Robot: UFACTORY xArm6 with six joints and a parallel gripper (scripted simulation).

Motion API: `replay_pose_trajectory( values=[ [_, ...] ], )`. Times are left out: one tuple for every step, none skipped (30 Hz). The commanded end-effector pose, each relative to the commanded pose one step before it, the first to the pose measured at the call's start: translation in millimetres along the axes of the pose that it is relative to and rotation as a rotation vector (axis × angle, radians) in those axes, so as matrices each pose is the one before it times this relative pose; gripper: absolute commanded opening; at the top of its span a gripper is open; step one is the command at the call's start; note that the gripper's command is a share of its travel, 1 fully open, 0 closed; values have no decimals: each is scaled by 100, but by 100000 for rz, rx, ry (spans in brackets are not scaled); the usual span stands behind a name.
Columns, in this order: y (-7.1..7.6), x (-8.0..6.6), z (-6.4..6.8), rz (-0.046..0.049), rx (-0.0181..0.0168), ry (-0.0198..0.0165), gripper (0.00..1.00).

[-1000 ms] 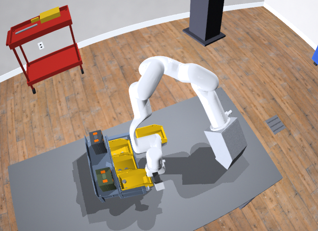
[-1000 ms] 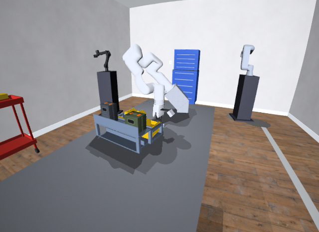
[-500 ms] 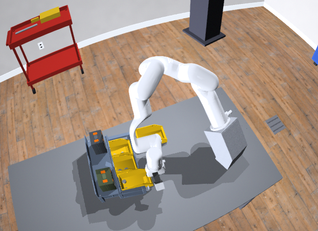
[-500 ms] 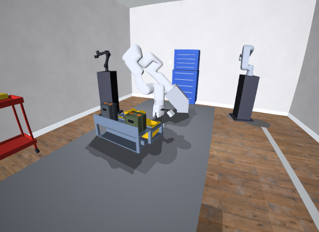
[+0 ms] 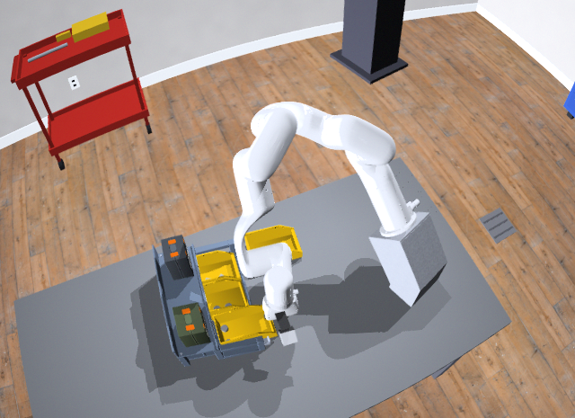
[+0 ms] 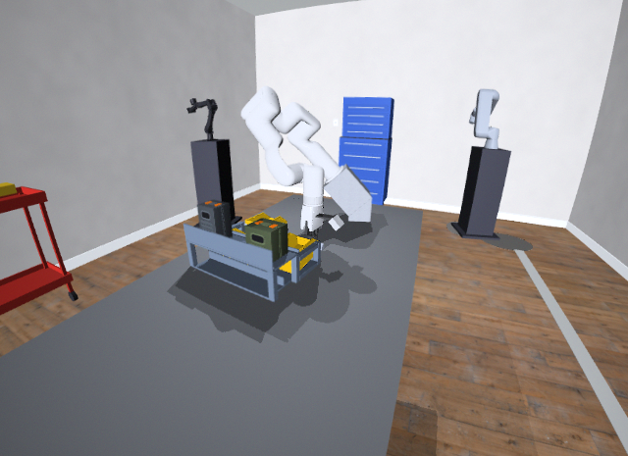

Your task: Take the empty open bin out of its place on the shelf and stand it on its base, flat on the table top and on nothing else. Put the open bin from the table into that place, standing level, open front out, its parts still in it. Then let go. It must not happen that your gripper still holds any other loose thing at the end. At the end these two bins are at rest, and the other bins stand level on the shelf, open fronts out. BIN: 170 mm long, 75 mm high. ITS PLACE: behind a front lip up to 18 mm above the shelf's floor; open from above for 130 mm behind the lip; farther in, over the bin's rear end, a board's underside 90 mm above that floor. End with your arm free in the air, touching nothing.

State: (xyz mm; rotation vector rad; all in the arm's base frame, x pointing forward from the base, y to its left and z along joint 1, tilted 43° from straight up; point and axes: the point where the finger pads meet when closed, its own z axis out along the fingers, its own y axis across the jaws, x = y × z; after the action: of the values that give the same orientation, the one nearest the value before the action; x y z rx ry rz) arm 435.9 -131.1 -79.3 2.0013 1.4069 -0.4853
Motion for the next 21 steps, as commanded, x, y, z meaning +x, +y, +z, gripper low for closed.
replay_pose_trajectory(
  values=[
    [119,51,-97,49,-238,146,0],
    [0,0,0,0,0,0,0],
    [0,0,0,0,0,0,0],
    [0,0,0,0,0,0,0],
    [0,0,0,0,0,0,0],
    [0,0,0,0,0,0,0],
    [0,0,0,0,0,0,0],
    [0,0,0,0,0,0,0],
    [0,0,0,0,0,0,0],
    [0,0,0,0,0,0,0],
    [0,0,0,0,0,0,0],
    [0,0,0,0,0,0,0],
    [0,0,0,0,0,0,0],
    [0,0,0,0,0,0,0],
    [3,0,0,0,0,0,0],
    [17,0,-1,0,0,0,0],
    [41,0,-2,0,0,0,0],
    [69,0,-4,0,0,0,0],
    [99,0,-6,0,0,0,0],
    [127,0,-7,0,0,0,0],
    [150,0,-9,0,0,0,0]
  ],
)
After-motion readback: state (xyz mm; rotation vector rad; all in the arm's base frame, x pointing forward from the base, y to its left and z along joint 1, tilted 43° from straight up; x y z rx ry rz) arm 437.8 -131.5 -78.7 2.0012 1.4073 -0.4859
